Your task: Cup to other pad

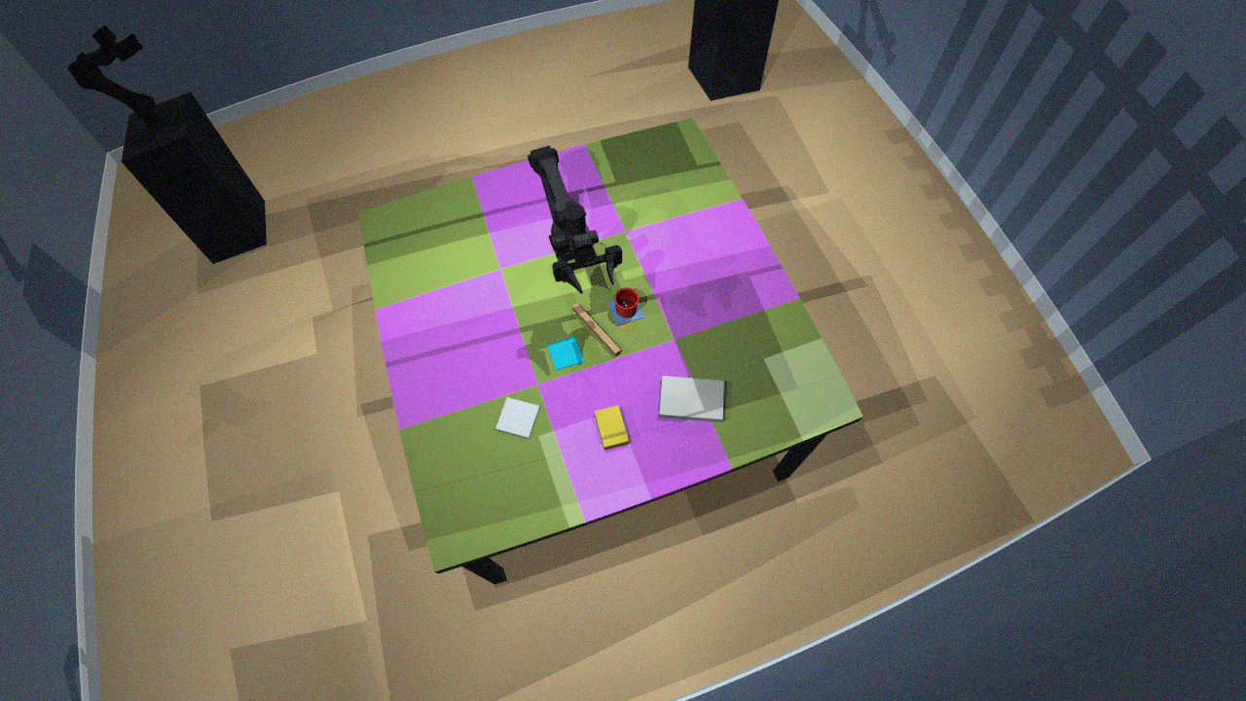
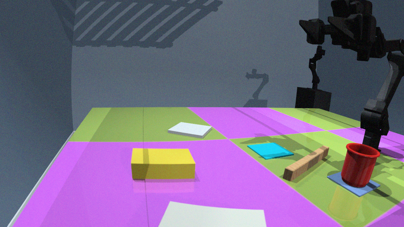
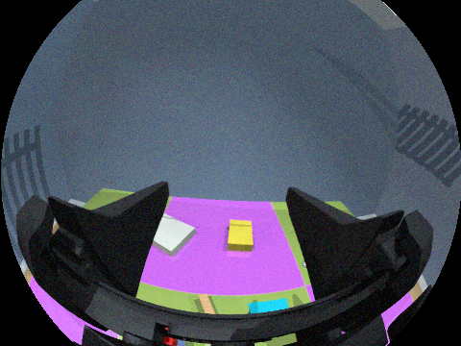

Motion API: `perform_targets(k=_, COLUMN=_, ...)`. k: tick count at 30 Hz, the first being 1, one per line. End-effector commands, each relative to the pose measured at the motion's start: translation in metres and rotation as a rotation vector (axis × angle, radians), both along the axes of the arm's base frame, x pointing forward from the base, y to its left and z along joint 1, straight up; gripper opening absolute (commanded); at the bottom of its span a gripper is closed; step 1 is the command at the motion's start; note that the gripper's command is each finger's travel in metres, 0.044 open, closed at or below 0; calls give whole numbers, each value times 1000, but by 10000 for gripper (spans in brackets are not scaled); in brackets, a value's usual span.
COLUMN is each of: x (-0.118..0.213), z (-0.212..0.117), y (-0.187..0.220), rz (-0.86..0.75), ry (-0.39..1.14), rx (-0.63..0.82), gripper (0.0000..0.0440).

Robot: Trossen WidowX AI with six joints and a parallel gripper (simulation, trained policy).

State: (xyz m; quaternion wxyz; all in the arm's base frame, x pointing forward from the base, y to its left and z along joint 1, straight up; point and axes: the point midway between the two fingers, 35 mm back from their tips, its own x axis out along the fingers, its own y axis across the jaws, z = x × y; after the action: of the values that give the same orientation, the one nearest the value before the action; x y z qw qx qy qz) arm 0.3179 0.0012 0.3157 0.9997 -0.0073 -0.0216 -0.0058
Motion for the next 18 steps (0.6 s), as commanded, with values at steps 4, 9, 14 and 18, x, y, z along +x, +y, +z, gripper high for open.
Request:
perform_targets(k=4, x=-1, z=2, y=4, rz=20, ry=11, rx=0, gripper=295)
perform_targets(k=9, x=-1, z=3, y=9, rz=40, ry=39, rx=9, gripper=164)
perform_targets(k=14, x=0, z=2, y=14, rz=57, ry=81, rx=32, gripper=53)
perform_targets(k=18, x=2, z=3, y=19, rz=76, ry=120, rx=64, gripper=69)
